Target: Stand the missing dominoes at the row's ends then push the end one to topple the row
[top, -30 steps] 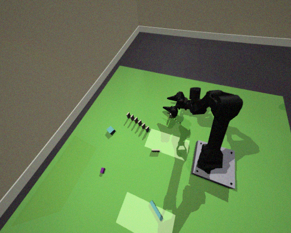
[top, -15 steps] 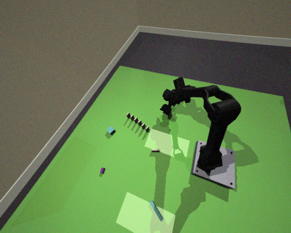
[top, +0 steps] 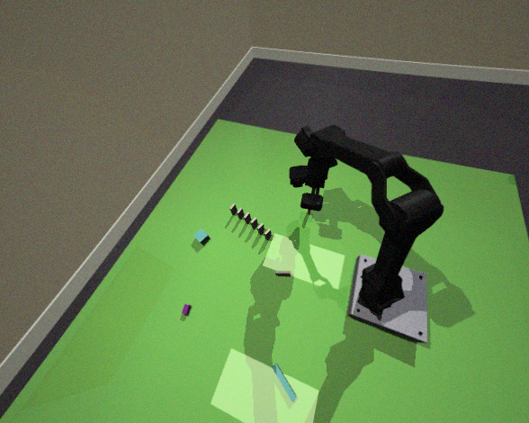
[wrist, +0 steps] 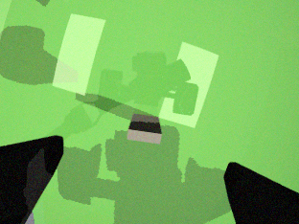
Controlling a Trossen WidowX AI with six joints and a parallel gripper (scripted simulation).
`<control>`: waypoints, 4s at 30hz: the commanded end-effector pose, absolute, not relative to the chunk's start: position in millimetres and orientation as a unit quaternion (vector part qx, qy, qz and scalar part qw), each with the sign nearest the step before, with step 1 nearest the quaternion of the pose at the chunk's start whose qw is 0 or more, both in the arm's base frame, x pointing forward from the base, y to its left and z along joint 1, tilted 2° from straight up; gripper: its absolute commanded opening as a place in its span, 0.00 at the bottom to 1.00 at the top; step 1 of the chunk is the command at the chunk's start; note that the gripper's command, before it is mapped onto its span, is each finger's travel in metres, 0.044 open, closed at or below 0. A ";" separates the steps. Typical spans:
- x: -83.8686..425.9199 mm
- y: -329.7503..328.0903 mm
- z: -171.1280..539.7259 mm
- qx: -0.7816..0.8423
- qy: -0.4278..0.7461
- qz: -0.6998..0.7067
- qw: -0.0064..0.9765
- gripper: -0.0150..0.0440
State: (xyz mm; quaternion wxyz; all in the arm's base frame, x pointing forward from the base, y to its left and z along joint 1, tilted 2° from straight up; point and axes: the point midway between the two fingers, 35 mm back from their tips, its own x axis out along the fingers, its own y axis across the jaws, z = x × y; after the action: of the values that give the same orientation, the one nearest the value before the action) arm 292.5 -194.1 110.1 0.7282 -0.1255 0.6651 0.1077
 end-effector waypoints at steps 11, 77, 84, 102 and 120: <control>291.3 -195.8 51.4 -0.134 0.675 0.111 0.717 1.00; 331.6 -16.5 173.6 0.066 0.679 -0.067 0.728 0.44; 331.6 -16.5 173.6 0.066 0.679 -0.067 0.728 0.44; 344.7 -17.5 92.4 0.066 0.679 -0.067 0.728 0.44; 340.4 -17.6 41.9 0.066 0.679 -0.067 0.728 0.44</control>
State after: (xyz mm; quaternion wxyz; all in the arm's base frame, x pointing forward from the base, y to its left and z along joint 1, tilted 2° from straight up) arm 341.2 -17.1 43.8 0.7290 0.0660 0.6783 -0.0650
